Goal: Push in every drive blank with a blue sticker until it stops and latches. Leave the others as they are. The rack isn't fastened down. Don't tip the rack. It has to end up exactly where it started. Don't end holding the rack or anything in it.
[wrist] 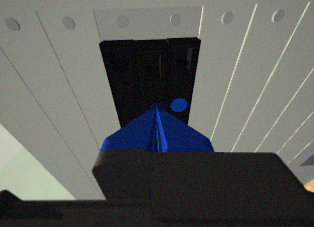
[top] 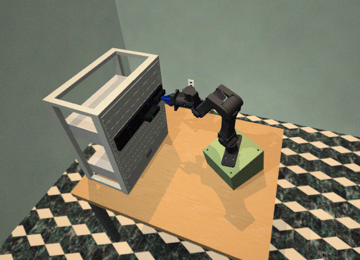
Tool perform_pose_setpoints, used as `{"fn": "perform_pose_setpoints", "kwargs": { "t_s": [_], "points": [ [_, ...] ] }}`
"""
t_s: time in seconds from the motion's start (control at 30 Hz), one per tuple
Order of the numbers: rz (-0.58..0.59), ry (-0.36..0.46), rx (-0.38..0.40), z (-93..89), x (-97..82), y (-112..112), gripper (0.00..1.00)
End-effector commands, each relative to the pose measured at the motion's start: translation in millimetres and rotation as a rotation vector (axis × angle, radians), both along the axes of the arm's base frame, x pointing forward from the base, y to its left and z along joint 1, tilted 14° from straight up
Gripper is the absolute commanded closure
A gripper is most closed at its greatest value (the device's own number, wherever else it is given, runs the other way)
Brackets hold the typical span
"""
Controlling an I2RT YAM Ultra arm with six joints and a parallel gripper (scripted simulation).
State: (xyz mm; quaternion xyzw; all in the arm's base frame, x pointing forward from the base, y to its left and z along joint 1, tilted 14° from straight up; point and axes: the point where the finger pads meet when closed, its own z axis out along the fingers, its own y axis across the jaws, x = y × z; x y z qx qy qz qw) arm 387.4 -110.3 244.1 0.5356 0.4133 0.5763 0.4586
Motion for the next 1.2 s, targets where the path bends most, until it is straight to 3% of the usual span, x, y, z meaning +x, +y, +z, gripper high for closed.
{"fn": "perform_pose_setpoints", "kwargs": {
  "t_s": [0.0, 1.17],
  "points": [
    [-0.038, -0.061, -0.041, 25.7, 9.6, -10.8, 1.00],
    [-0.038, -0.061, -0.041, 28.7, 14.3, -13.2, 1.00]
  ]
}}
